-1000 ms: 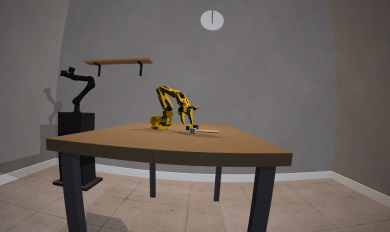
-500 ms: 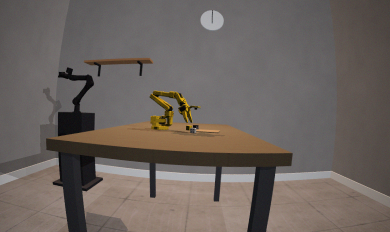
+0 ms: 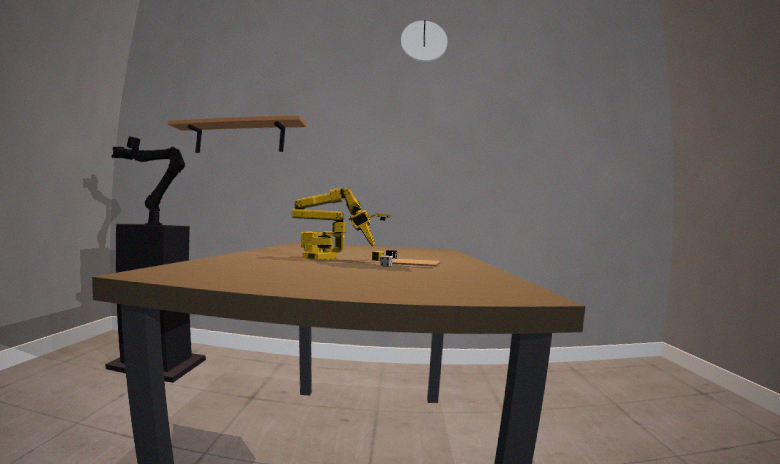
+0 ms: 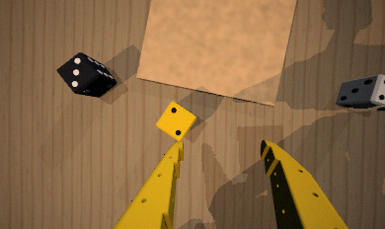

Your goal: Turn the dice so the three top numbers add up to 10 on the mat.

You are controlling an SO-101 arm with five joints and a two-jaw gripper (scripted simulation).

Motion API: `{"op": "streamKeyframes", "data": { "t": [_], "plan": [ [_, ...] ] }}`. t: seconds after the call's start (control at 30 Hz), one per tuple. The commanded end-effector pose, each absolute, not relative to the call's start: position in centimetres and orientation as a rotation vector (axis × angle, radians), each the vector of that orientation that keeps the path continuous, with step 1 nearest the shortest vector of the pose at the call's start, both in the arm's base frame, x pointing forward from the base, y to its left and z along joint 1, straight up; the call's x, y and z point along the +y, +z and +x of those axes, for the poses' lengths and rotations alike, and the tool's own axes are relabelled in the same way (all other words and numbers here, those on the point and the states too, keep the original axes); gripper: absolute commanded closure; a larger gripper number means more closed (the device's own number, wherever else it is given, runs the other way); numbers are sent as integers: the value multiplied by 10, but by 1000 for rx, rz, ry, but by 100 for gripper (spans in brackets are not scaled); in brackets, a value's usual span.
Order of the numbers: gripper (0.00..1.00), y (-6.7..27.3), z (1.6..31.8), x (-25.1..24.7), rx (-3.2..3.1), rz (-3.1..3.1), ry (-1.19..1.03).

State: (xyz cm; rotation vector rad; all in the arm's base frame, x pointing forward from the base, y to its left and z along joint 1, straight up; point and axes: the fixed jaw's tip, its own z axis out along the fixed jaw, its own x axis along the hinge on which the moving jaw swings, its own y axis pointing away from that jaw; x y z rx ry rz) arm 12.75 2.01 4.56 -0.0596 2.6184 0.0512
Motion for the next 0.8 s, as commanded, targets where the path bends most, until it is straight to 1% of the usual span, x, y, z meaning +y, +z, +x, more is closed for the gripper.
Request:
{"op": "streamKeyframes", "data": {
  "t": [0.0, 0.77],
  "plan": [
    [69, 48, 124, 28, 2583, -125, 85],
    [69, 48, 123, 30, 2582, -148, 91]
  ]
}}
